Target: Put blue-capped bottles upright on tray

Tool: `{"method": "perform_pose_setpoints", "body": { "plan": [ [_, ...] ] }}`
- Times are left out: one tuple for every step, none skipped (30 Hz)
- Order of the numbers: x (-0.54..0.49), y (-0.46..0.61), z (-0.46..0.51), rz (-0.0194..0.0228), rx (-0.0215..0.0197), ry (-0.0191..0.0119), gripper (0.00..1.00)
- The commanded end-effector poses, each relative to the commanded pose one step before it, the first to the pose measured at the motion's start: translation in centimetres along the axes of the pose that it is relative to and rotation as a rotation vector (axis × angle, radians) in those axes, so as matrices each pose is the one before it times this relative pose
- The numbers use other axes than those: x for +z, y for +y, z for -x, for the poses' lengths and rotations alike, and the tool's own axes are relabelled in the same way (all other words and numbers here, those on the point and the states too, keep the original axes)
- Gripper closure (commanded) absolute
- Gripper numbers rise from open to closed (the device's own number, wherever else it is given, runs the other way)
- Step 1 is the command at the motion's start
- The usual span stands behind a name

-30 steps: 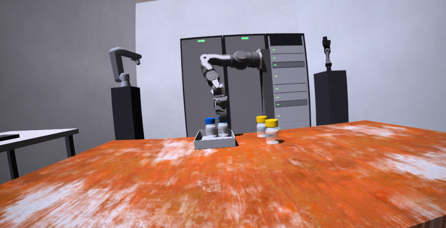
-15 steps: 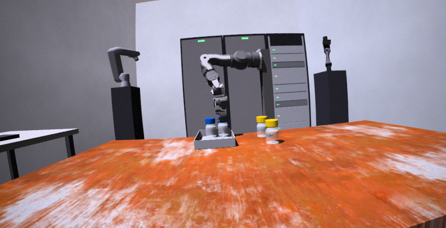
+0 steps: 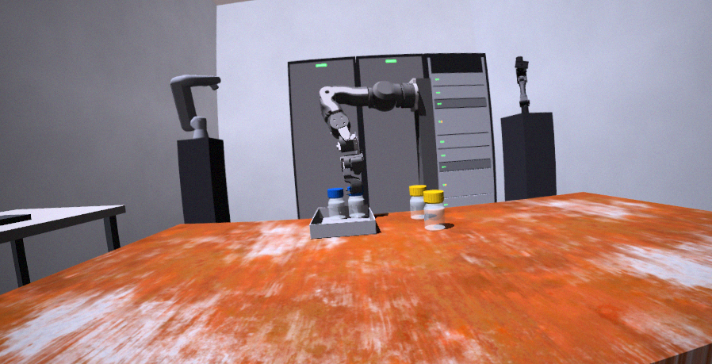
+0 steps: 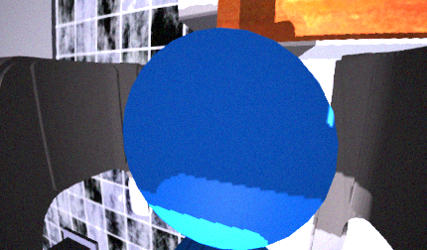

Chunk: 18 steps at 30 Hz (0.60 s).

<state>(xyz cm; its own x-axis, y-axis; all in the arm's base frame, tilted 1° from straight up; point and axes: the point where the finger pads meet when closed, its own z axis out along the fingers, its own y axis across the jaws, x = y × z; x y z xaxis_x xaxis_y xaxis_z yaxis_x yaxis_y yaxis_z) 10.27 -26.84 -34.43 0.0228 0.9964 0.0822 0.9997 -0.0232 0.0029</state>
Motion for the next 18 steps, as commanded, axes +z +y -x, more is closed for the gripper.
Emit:
{"method": "perform_pose_setpoints", "body": {
  "plan": [
    [-0.037,0.047,0.0107,0.00156,-0.00003,-0.00030,1.00],
    [0.000,0.000,0.0000,0.00020,-0.00002,0.00069,1.00],
    [0.000,0.000,0.0000,0.00020,-0.00002,0.00069,1.00],
    [0.000,0.000,0.0000,0.00020,-0.00002,0.00069,1.00],
    [0.000,0.000,0.0000,0.00020,-0.00002,0.00069,1.00],
    [0.000,0.000,0.0000,0.00020,-0.00002,0.00069,1.00],
    [0.000,0.000,0.0000,0.00020,-0.00002,0.00069,1.00],
    [0.000,0.000,0.0000,0.00020,-0.00002,0.00069,1.00],
    [0.000,0.000,0.0000,0.00020,-0.00002,0.00069,1.00],
    [0.000,0.000,0.0000,0.00020,-0.00002,0.00069,1.00],
    [0.000,0.000,0.0000,0.00020,-0.00002,0.00069,1.00],
    [0.000,0.000,0.0000,0.00000,0.00000,0.00000,1.00],
    [0.000,0.000,0.0000,0.00000,0.00000,0.00000,1.00],
    [0.000,0.000,0.0000,0.00000,0.00000,0.00000,1.00],
    [0.000,0.000,0.0000,0.00000,0.00000,0.00000,1.00],
    [0.000,0.000,0.0000,0.00000,0.00000,0.00000,1.00],
    [0.000,0.000,0.0000,0.00000,0.00000,0.00000,1.00],
    [0.000,0.000,0.0000,0.00000,0.00000,0.00000,1.00]
  ]
}}
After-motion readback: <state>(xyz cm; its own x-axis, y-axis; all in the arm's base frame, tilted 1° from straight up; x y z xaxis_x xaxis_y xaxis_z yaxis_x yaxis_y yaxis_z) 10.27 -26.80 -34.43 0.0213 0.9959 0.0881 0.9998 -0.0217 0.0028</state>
